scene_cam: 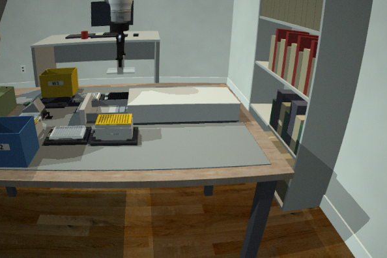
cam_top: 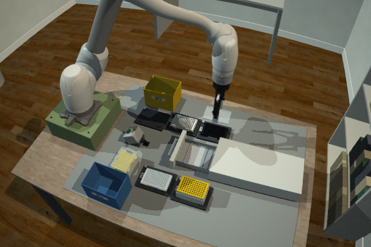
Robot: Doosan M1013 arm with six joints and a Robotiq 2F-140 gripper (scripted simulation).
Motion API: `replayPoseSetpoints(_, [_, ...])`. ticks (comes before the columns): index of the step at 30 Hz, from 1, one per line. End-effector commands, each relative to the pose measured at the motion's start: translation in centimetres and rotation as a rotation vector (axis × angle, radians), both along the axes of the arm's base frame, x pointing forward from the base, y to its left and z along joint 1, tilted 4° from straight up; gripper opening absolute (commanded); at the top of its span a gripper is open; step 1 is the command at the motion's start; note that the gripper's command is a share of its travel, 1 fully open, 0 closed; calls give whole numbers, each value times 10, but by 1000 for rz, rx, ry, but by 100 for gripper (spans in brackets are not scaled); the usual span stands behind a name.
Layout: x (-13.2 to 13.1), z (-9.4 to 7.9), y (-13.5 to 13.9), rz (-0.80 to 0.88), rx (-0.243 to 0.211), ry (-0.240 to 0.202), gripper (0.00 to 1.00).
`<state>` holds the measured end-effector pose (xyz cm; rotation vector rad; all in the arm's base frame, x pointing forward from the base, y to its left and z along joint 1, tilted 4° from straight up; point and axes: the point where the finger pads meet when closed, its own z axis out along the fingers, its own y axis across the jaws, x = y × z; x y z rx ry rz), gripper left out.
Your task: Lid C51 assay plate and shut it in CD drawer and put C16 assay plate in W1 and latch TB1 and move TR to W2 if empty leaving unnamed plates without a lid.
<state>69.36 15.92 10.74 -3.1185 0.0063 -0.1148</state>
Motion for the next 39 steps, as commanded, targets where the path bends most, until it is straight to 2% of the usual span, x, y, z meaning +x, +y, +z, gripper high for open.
replayPoseSetpoints(1, [0,0,0,0,0,0,0])
replayPoseSetpoints(39, [2,-42,1,0,0,0,0])
